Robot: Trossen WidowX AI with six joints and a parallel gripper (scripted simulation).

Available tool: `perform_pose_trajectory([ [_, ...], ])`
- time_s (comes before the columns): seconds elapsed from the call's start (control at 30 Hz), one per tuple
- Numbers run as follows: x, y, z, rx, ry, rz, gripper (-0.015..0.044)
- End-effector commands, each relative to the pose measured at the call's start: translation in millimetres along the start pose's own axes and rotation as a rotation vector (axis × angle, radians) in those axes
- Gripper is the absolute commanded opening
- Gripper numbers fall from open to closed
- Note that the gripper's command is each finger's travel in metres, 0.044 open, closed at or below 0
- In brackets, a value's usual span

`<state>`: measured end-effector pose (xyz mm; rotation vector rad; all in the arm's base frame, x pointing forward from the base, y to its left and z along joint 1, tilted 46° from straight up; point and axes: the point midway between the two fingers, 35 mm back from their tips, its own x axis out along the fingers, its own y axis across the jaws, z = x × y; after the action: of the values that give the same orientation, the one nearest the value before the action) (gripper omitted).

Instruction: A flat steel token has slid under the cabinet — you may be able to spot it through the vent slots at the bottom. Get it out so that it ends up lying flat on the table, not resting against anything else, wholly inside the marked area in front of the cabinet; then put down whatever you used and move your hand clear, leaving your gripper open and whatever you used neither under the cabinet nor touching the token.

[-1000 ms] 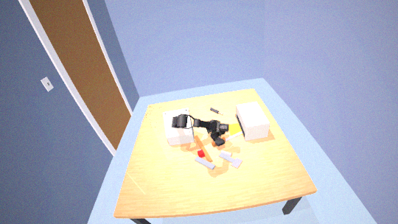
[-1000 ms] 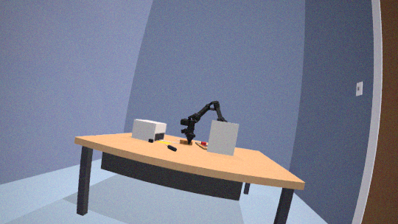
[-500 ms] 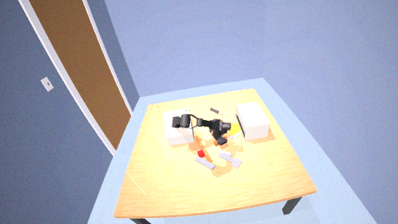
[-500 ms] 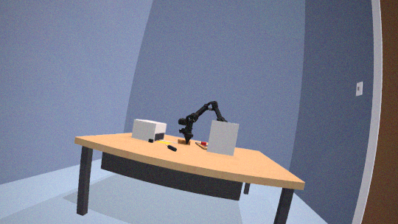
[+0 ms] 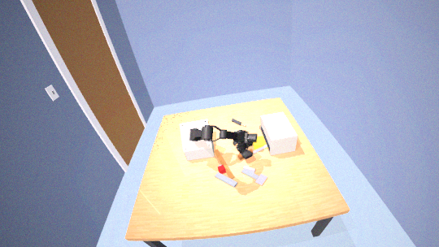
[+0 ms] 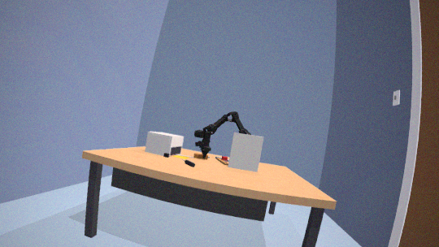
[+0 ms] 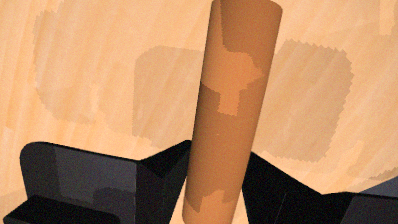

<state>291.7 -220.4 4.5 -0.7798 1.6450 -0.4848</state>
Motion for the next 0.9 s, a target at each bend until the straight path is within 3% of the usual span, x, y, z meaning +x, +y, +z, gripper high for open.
perform_pose_trajectory([
  [0.0,0.0,-0.6,6.9,0.004,-0.001,-0.001,0.0],
  [0.87,-0.4,-0.5,36.0,0.005,-0.003,-0.001,0.0],
])
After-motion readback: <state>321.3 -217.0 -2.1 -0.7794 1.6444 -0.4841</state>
